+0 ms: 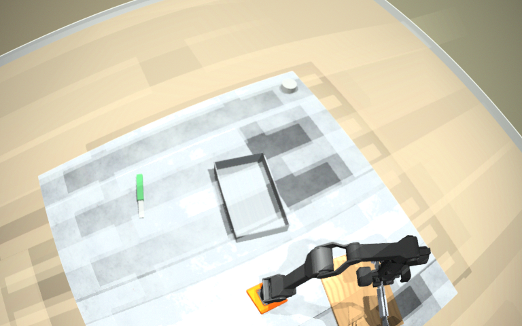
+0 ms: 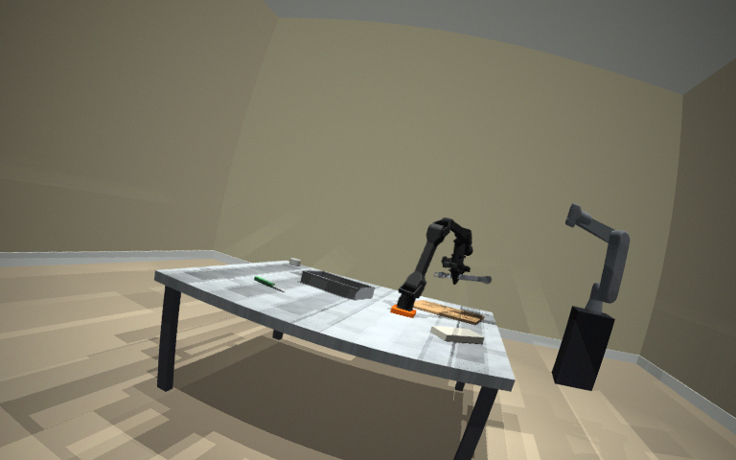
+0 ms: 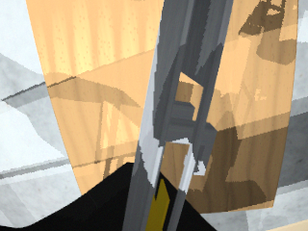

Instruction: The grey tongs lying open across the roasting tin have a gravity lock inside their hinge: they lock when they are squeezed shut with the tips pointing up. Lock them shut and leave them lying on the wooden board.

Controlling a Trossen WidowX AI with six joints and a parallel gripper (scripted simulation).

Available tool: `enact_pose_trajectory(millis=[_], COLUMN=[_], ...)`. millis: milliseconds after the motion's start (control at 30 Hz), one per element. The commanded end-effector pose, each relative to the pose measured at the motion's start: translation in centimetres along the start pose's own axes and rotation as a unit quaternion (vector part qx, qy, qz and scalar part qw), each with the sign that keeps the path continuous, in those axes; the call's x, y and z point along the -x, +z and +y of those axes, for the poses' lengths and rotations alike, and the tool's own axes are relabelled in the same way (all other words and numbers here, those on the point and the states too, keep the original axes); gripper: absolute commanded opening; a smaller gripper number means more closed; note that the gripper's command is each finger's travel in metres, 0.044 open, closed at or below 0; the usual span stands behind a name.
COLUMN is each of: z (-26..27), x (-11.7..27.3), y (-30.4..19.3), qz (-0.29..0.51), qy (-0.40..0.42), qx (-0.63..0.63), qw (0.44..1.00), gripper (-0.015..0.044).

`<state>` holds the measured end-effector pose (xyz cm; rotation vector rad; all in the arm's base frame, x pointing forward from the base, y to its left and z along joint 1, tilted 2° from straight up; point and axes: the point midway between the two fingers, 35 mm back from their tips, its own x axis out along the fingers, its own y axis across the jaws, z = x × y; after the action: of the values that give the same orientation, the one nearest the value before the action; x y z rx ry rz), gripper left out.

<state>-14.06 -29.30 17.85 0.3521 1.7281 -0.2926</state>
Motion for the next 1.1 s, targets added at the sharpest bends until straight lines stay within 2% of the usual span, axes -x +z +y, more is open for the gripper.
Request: enact_pose_trajectory(millis=[0, 267, 567, 1067], z=[0.3, 0.5, -0.2, -0.3], x=[-0.7, -1.0, -0.1, 0.0], y=[0.4, 1.1, 2.5, 2.7], qz=[0.065, 0.207, 0.353, 0.362], qy=[0.017, 0.008, -0.062, -0.069], qx=[-0.009, -0.025, -0.025, -0.025], qw=[0.998, 0.978, 0.933, 0.929], gripper=[-0.0150, -0.0150, -0.0150, -0.0150])
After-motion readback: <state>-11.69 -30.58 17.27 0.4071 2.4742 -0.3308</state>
